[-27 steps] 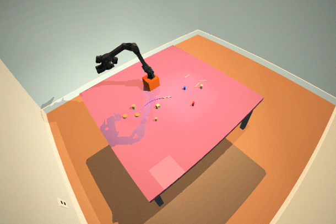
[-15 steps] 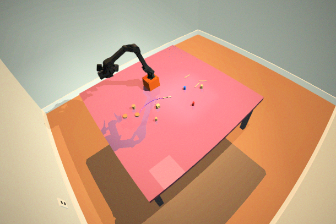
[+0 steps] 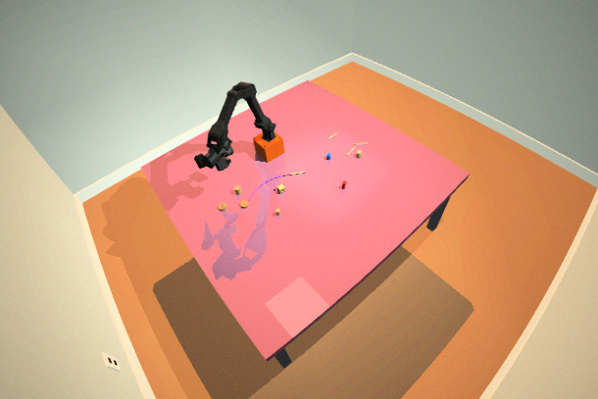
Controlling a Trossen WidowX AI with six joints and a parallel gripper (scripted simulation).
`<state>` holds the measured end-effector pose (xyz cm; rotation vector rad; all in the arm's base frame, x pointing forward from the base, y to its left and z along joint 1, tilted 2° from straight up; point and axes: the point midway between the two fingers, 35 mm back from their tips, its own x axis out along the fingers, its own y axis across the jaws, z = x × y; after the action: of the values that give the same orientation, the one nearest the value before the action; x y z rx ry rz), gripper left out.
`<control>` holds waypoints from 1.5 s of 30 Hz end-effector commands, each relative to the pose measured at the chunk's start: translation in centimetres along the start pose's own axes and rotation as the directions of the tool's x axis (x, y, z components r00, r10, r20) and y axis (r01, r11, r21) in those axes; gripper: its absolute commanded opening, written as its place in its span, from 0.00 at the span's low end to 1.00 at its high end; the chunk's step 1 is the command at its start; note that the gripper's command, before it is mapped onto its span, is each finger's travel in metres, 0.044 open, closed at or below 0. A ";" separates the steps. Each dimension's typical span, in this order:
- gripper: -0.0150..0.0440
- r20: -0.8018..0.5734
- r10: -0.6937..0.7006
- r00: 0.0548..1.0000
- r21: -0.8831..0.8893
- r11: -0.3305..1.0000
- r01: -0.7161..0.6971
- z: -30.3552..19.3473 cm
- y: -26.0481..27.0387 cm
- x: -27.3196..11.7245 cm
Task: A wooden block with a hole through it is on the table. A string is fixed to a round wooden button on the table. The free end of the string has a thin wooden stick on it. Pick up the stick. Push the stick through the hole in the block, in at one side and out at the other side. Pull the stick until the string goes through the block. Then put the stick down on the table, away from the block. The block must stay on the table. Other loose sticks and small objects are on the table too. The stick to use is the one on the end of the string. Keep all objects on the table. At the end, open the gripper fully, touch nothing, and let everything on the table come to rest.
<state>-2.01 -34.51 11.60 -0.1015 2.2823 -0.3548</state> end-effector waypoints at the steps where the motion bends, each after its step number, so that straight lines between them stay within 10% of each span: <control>1: 1.00 0.158 -0.023 0.987 -0.146 0.988 0.047 5.7 1.9 -2.2; 16: 1.00 0.650 0.192 0.735 -0.675 0.591 0.442 22.9 18.1 -13.1; 33: 1.00 0.671 0.230 0.705 -0.694 0.531 0.487 23.7 20.1 -14.1; 40: 0.69 0.671 0.230 0.705 -0.694 0.531 0.487 23.7 20.1 -14.1; 45: 0.66 0.671 0.230 0.705 -0.694 0.531 0.487 23.7 20.1 -14.1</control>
<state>25.75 -17.92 0.90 -0.8029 1.4366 0.6944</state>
